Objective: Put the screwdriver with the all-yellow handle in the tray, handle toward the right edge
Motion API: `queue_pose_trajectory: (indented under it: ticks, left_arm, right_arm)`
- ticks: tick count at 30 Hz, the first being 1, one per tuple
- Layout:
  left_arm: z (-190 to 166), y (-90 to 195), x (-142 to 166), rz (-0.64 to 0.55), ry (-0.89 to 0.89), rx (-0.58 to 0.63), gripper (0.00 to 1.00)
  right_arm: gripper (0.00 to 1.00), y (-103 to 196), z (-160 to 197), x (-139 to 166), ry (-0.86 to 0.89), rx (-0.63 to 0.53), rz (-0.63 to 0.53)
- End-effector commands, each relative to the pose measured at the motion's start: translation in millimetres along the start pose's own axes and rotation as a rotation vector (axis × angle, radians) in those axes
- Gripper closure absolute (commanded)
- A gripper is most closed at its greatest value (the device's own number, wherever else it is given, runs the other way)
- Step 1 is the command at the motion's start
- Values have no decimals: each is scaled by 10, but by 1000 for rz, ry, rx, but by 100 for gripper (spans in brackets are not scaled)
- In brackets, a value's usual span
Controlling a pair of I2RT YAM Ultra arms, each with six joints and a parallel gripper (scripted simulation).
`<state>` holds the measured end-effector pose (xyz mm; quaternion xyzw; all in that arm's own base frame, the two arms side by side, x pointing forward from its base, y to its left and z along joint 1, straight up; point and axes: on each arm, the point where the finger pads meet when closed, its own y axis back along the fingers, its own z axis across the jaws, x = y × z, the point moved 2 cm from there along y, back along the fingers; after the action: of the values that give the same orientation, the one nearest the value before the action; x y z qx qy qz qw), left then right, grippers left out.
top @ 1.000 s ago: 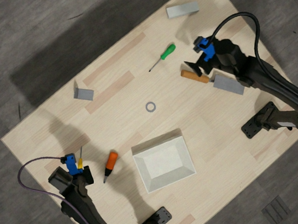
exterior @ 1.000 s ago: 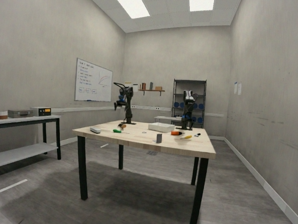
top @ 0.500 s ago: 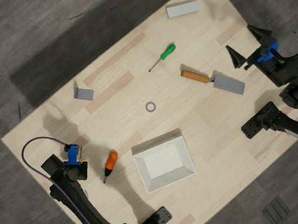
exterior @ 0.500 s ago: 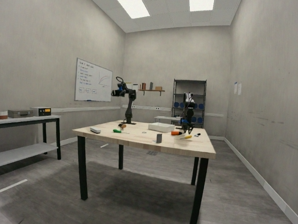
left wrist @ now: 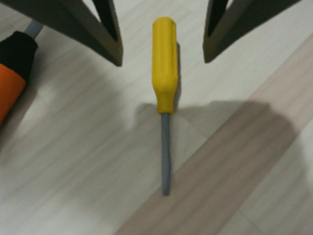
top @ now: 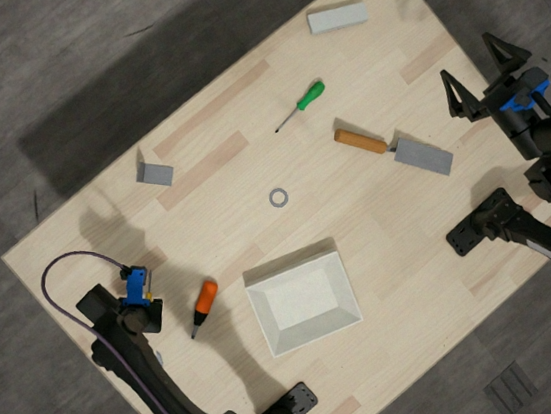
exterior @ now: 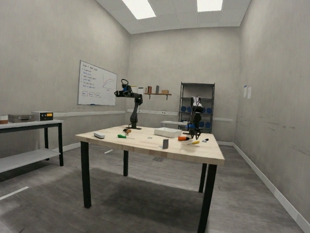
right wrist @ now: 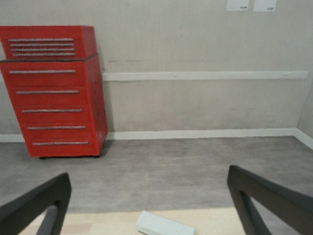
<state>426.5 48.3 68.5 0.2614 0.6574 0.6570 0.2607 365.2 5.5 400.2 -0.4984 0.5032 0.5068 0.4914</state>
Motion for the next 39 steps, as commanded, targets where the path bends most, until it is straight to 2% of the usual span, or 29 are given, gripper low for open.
queue_pose_trajectory:
  ticks: [1, 5, 7, 12, 17, 22, 24, 27, 32, 39]
  left_arm:
    - [23, 86, -46, -10, -12, -14, 48]
    - [23, 86, -46, -10, -12, -14, 48]
    - [23, 86, -46, -10, -12, -14, 48]
    - [23, 86, -46, -10, -12, -14, 48]
    - [23, 86, -46, -10, -12, -14, 48]
    - [23, 86, -46, -10, -12, -14, 48]
    - [23, 86, -46, -10, -12, -14, 48]
    - [23, 86, -46, -10, -12, -14, 48]
    - [23, 86, -46, -10, -12, -14, 48]
    - [-24, 35, -11, 7, -20, 6, 48]
  right_arm:
    - [0, -115, 292, -125, 0, -92, -36]
    - [0, -335, 943, 46, 10, -255, 14]
    - [0, -335, 943, 46, 10, -255, 14]
    - [0, -418, 2192, 437, 44, -532, 101]
    - [0, -140, 3327, 877, 87, -769, 179]
    - [0, 329, 4188, 1293, 136, -956, 238]
    - [0, 329, 4188, 1293, 136, -956, 238]
    - [0, 615, 4557, 1509, 163, -1036, 266]
    - [0, 953, 4895, 1732, 193, -1126, 294]
    - [0, 978, 4918, 1726, 193, -1125, 292]
